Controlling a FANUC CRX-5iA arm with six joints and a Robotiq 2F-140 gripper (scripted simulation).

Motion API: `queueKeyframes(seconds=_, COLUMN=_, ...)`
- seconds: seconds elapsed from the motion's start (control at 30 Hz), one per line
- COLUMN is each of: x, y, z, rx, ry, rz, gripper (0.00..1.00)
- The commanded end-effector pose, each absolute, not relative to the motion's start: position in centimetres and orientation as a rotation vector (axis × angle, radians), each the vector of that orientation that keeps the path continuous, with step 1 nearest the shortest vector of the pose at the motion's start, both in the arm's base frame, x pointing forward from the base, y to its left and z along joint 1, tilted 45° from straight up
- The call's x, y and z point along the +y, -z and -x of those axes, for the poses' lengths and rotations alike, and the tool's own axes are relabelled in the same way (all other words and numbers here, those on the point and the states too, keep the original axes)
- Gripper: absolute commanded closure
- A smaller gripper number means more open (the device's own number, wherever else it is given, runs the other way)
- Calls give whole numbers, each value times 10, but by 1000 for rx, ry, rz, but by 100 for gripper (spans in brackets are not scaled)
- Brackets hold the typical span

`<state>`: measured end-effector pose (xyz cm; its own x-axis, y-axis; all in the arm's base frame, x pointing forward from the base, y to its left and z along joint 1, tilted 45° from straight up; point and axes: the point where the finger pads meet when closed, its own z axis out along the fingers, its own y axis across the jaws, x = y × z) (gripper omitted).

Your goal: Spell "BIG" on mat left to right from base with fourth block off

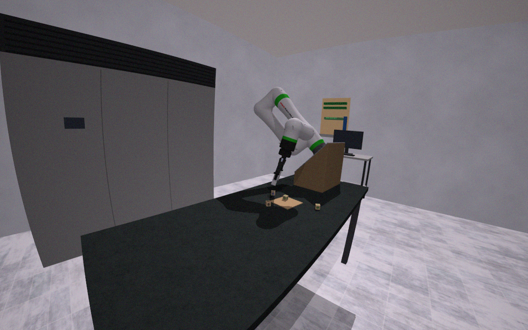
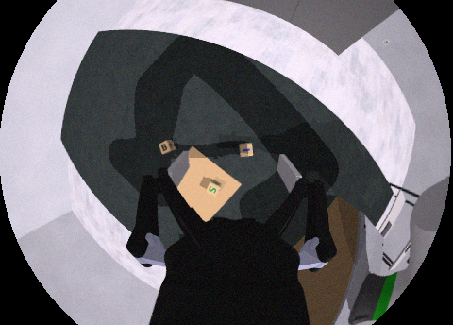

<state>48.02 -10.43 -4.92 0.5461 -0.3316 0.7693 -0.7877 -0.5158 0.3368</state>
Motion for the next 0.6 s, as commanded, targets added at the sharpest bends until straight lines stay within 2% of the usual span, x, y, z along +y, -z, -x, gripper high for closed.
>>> queueKeyframes(seconds=0.0, x=-88, y=50, z=-482, rx=-1072, ry=-835, rz=-2048, gripper=0)
queueKeyframes(seconds=0.57, x=-6, y=72, z=-466, rx=-1545, ry=-753, rz=-1956, gripper=0)
